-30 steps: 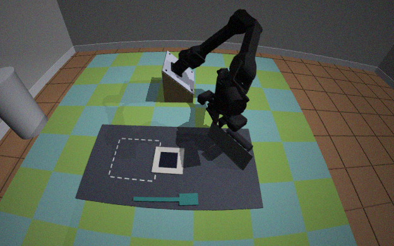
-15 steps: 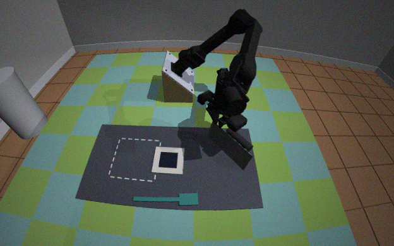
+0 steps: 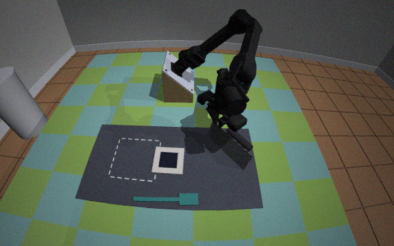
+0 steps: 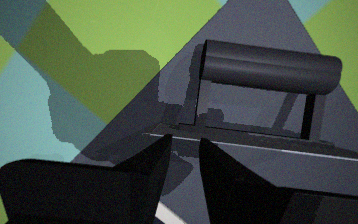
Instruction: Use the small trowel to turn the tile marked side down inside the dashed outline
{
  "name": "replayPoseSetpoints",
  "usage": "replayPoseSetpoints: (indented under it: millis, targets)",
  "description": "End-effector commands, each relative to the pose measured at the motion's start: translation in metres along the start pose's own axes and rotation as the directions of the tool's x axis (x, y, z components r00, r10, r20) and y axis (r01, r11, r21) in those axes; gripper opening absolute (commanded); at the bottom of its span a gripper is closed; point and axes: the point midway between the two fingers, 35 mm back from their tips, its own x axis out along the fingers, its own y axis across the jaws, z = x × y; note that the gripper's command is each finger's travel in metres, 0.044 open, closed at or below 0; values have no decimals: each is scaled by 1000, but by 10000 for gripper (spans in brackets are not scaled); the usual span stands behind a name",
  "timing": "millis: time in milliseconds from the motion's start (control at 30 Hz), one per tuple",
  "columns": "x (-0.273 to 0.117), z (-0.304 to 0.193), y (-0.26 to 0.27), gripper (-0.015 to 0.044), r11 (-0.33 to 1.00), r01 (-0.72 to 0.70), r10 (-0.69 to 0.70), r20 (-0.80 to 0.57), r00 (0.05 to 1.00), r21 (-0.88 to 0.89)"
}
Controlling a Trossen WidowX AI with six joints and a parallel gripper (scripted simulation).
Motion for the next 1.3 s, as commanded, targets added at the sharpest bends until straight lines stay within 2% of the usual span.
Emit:
replayPoseSetpoints:
  millis: [0,567,1267]
  targets:
    - [2,0,2,100,1000,-4,4,3,1000,6]
    - [0,-31,2,100,1000,-5,5,2,1000,5]
    - [14,-69,2,100,1000,-2,2,-2,1000,5]
